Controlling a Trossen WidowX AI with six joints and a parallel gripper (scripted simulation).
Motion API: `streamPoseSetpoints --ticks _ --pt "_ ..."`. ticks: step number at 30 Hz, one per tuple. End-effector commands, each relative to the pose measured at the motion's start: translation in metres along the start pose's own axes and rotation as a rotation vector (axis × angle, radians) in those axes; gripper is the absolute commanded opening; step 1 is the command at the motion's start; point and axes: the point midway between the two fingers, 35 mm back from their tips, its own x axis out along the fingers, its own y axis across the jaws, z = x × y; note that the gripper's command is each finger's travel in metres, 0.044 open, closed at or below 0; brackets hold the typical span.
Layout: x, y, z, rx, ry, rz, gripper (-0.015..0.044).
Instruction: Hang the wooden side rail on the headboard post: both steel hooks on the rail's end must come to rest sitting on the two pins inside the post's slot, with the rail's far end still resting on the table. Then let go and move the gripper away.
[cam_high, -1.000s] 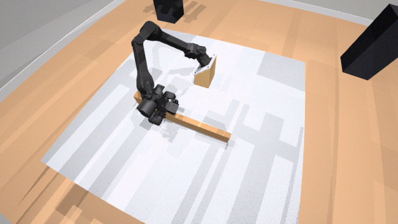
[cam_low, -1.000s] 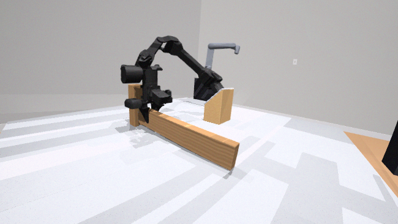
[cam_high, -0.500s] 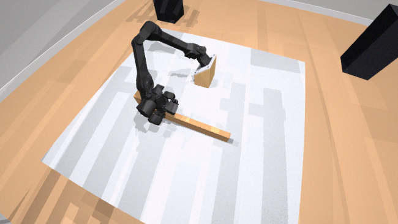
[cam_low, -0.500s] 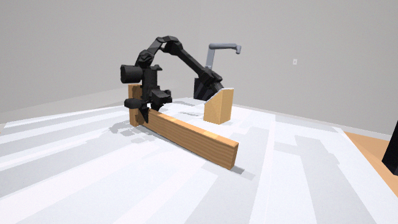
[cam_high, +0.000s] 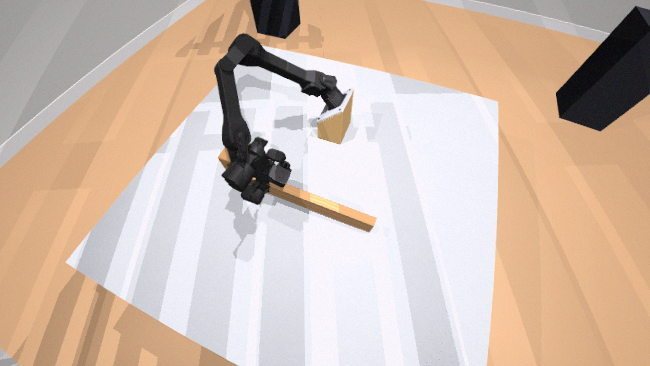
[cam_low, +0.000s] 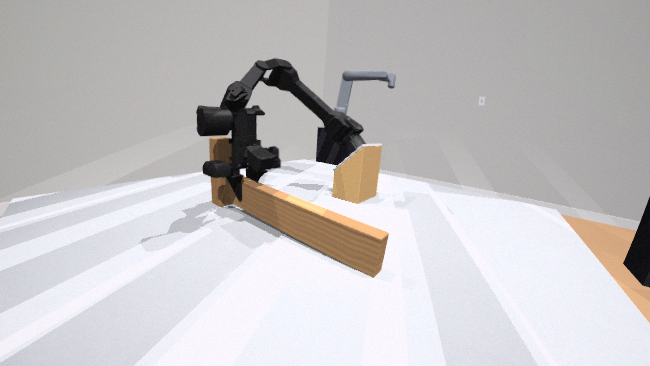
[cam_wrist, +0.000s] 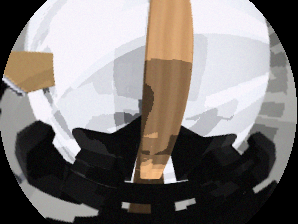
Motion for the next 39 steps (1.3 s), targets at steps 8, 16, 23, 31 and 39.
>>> streamPoseSetpoints --ticks 8,16,23,31,39 --pt "-0.0035 -0.0022 -0.0033 0.004 0.002 -0.013 0.0000" --pt "-0.0035 -0.0014 -0.0042 0.004 0.002 -0.013 0.0000" --pt "-0.0041 -0.0017 -0.0049 0.004 0.002 -0.013 0.0000" --pt "-0.0045 -0.0026 -0.0059 0.004 0.002 -0.013 0.0000" --pt "-0.0048 -0.0036 -0.0068 0.004 0.002 -0.013 0.0000"
